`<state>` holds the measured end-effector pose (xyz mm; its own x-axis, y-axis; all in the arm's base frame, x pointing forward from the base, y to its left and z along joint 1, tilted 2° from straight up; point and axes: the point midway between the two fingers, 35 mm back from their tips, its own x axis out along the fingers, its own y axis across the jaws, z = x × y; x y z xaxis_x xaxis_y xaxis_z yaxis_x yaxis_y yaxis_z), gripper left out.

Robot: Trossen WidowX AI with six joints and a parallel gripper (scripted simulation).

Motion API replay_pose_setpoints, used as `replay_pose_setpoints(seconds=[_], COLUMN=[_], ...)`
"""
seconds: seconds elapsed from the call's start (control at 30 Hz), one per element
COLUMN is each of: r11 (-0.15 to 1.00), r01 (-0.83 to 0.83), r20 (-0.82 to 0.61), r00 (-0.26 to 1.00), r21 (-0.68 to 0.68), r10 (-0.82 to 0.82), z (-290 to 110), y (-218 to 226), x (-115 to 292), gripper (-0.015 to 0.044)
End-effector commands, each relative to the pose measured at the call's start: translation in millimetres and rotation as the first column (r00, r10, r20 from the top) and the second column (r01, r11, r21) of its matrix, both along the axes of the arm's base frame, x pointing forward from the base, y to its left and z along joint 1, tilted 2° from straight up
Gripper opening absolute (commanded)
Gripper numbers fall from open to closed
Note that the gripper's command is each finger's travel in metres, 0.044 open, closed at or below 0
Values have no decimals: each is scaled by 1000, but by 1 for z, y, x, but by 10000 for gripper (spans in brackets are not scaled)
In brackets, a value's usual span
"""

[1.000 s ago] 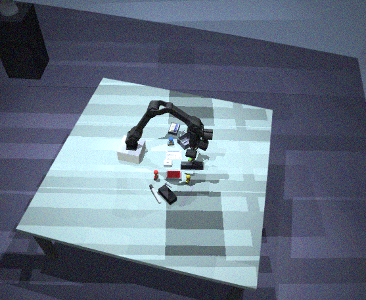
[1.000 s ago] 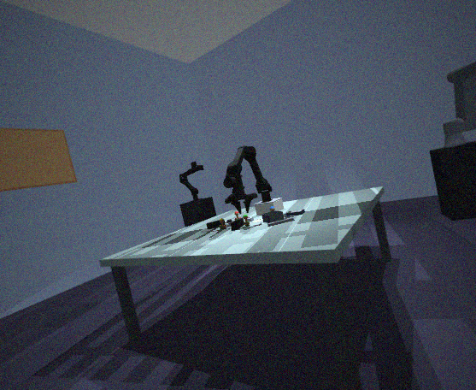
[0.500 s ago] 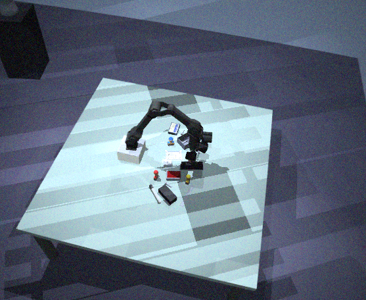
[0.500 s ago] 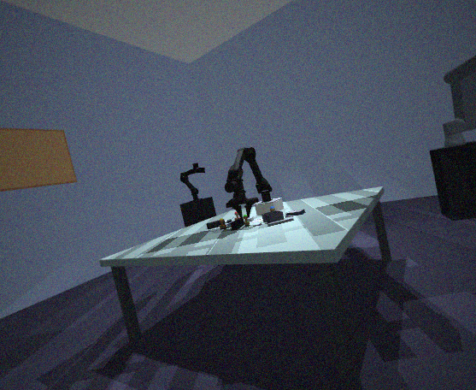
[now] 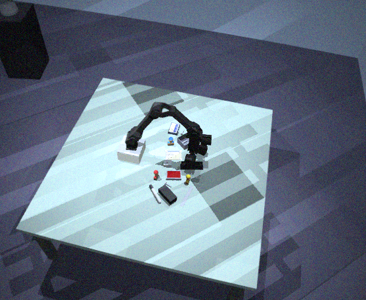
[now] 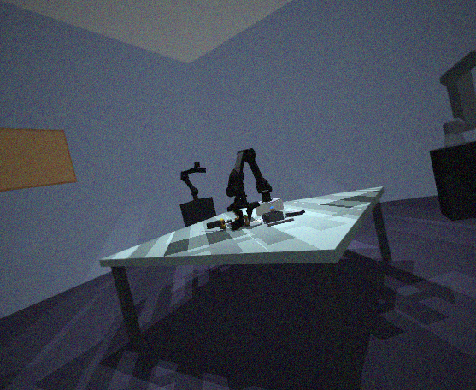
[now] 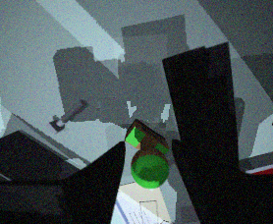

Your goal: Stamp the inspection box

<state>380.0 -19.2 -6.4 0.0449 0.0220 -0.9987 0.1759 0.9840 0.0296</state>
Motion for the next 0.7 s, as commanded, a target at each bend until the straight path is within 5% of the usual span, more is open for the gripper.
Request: replay_pose_setpoints(seconds=[0.0, 0.67], r11=[1000, 1000], r01=[4, 0], r20=[-2, -1], r00=[1000, 1000], r21=[6, 0], r10=[-4, 0], z=[-4, -2], y=[1, 0], x=[-1, 0], gripper=[213, 86])
